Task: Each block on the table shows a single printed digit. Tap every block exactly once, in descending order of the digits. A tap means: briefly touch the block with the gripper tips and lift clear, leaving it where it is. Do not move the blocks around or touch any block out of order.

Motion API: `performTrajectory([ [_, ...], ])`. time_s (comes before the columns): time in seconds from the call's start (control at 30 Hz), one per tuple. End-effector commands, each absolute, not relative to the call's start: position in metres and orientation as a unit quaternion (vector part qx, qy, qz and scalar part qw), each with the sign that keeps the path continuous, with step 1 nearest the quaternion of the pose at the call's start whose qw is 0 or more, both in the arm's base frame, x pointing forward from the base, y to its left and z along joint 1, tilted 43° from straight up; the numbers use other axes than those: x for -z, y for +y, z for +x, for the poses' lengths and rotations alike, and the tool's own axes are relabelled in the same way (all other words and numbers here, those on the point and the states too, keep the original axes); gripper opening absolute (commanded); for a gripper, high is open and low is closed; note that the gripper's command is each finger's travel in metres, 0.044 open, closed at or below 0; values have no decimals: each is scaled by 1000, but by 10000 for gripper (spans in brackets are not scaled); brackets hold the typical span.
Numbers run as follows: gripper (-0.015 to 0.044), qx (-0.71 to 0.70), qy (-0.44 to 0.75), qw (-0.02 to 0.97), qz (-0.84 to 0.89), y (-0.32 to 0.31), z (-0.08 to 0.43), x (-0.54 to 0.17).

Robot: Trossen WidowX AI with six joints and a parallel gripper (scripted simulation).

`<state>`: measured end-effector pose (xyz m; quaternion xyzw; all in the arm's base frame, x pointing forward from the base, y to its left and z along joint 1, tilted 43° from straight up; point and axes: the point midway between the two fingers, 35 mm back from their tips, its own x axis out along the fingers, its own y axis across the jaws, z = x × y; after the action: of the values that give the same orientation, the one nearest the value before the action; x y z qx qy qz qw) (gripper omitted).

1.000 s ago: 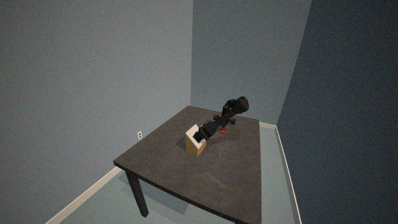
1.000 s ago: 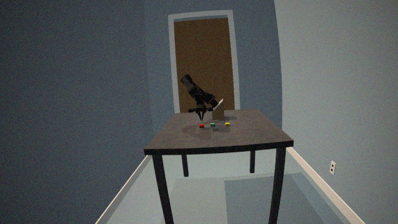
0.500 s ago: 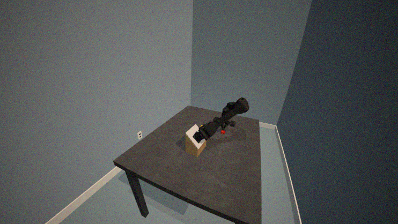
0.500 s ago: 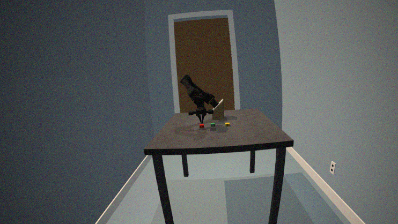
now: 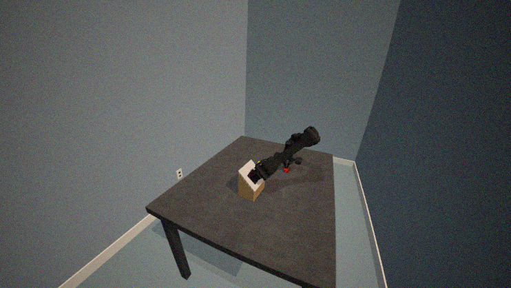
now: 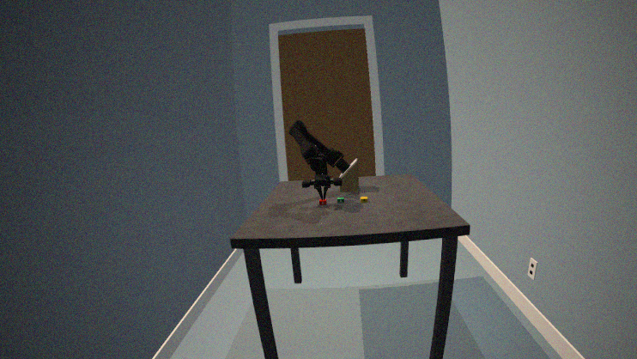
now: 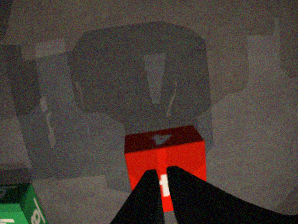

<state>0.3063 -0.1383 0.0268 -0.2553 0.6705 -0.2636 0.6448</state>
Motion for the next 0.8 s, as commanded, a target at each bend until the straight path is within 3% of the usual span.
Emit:
performTrajectory([
  [0.0,20,263,673,643,-255,-126,306,-39],
  [0.13,20,263,674,641,-256,-120,305,-45],
  [0.4,230,229,676,659,-238,-9,328,6],
  [0.6,387,226,681,656,-234,91,305,55],
  [0.77,400,245,680,647,-244,161,261,97],
])
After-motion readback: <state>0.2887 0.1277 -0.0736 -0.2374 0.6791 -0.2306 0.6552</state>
